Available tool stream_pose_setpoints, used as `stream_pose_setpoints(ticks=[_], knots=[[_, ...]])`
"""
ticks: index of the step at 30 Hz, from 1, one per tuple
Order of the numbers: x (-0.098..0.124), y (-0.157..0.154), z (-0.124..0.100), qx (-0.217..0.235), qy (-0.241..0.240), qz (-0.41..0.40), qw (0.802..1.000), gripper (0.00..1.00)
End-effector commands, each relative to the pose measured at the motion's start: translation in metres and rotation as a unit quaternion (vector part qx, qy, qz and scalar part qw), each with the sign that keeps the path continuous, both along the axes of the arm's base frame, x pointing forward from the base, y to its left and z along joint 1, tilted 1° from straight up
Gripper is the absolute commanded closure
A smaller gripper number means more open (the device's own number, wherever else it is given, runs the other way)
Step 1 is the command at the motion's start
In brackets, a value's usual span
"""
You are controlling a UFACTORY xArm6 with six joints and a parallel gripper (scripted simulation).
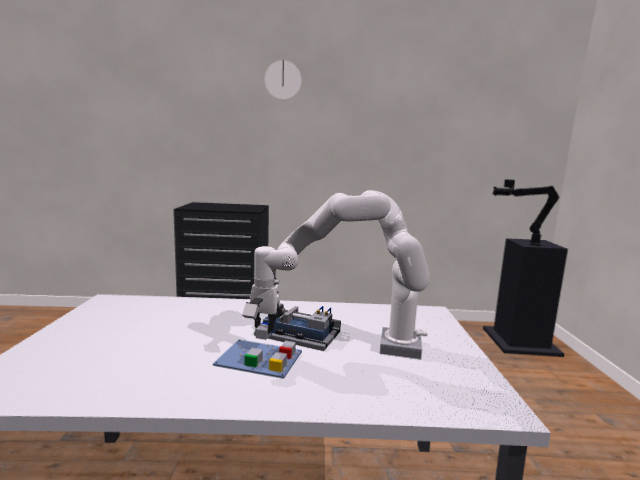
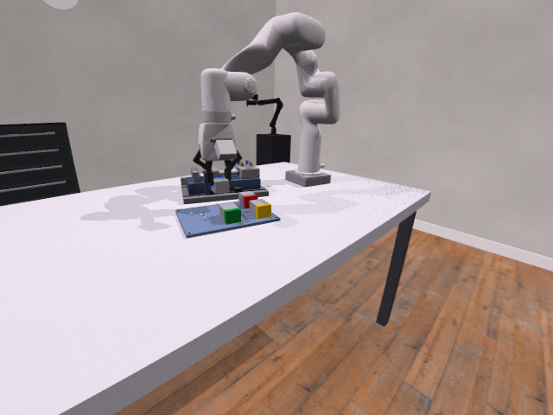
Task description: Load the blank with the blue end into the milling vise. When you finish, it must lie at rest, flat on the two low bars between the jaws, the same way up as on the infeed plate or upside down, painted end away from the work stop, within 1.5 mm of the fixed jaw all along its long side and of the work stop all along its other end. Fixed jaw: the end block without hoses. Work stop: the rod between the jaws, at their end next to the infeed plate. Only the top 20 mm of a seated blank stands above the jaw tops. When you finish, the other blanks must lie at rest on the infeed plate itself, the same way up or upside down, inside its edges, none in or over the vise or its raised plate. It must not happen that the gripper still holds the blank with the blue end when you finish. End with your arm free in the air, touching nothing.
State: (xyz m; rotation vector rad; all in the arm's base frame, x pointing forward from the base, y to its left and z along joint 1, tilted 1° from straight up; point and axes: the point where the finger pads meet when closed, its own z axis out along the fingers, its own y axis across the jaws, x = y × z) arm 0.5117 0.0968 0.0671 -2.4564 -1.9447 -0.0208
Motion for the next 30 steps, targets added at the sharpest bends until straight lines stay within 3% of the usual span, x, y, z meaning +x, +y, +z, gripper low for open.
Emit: stream_pose_setpoints(ticks=[1,12,19,30], knots=[[0.001,0.000,0.003,0.000,-0.001,0.000,1.000,1.00],[0.001,0.000,0.033,0.000,-0.001,0.000,1.000,1.00],[0.001,0.000,0.033,0.000,-0.001,0.000,1.000,1.00],[0.000,-0.001,0.077,0.000,-0.001,0.000,1.000,1.00]])
